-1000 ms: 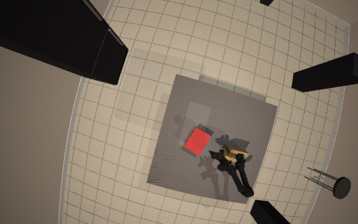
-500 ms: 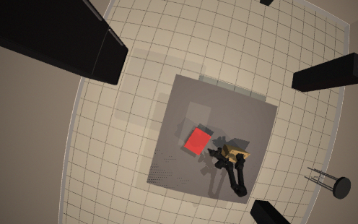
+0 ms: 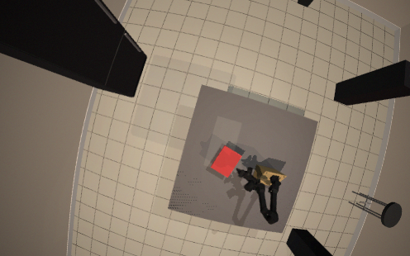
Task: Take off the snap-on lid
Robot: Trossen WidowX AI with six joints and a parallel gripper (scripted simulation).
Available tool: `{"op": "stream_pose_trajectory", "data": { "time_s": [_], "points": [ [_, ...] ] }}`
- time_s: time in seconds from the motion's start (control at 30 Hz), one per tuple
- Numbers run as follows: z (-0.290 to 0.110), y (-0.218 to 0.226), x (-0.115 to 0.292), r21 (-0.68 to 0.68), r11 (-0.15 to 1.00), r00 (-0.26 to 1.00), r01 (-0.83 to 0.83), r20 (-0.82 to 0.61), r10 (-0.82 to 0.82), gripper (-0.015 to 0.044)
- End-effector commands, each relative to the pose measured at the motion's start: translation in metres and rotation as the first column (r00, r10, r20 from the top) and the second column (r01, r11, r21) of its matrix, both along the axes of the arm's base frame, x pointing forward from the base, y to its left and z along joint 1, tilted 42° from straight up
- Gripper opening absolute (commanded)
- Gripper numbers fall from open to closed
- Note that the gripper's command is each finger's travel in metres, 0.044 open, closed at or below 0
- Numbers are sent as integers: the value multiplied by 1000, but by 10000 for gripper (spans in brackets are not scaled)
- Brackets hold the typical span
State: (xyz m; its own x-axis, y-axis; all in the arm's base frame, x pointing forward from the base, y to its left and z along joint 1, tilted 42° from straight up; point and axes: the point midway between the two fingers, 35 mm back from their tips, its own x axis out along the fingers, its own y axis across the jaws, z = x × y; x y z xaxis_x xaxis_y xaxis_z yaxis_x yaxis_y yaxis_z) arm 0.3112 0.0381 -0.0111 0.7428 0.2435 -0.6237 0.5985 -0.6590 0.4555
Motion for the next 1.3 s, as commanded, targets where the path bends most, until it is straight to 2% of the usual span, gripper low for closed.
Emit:
{"op": "stream_pose_trajectory", "data": {
  "time_s": [0.0, 0.97, 1.0, 1.27],
  "points": [
    [-1, 1, 7, 1, 1000, 1000, 6, 8, -6, 235],
    [-30, 12, 37, 3, 1000, 1000, 6, 10, -6, 235],
    [-30, 12, 37, 3, 1000, 1000, 6, 10, -6, 209],
    [-30, 12, 37, 3, 1000, 1000, 6, 10, -6, 155]
  ]
}}
